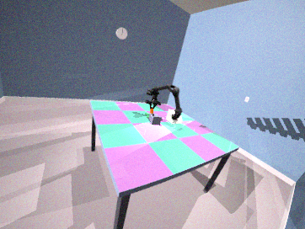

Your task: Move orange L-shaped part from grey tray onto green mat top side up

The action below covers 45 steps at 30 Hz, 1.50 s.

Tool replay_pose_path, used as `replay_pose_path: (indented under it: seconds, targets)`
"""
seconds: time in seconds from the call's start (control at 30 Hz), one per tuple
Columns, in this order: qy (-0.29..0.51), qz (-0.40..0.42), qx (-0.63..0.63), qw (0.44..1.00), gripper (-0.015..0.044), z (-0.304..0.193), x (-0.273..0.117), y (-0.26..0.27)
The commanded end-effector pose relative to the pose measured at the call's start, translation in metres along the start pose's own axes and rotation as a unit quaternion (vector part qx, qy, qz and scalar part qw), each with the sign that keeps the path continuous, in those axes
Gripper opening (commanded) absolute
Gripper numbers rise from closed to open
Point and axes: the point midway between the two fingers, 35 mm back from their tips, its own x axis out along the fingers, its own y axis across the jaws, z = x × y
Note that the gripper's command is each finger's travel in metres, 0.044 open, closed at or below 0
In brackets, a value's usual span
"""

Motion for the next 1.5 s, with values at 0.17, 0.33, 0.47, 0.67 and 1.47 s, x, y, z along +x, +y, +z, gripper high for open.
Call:
replay_pose_path:
  seconds: [0.17, 0.33, 0.47, 0.67, 1.47]
  targets:
    - [-0.003, -0.002, 0.002, 1.000, 0.0000, 0.000, 0.001, -0.001]
    - [0.000, 0.000, 0.000, 1.000, 0.0105, 0.000, 0.000, 0.000]
    - [0.000, 0.000, 0.000, 1.000, 0.0210, 0.000, 0.000, 0.000]
    - [0.000, -0.001, 0.001, 1.000, 0.0368, -0.002, -0.031, -0.003]
    - [-0.003, -0.006, 0.007, 1.000, 0.0400, -0.002, -0.082, -0.001]
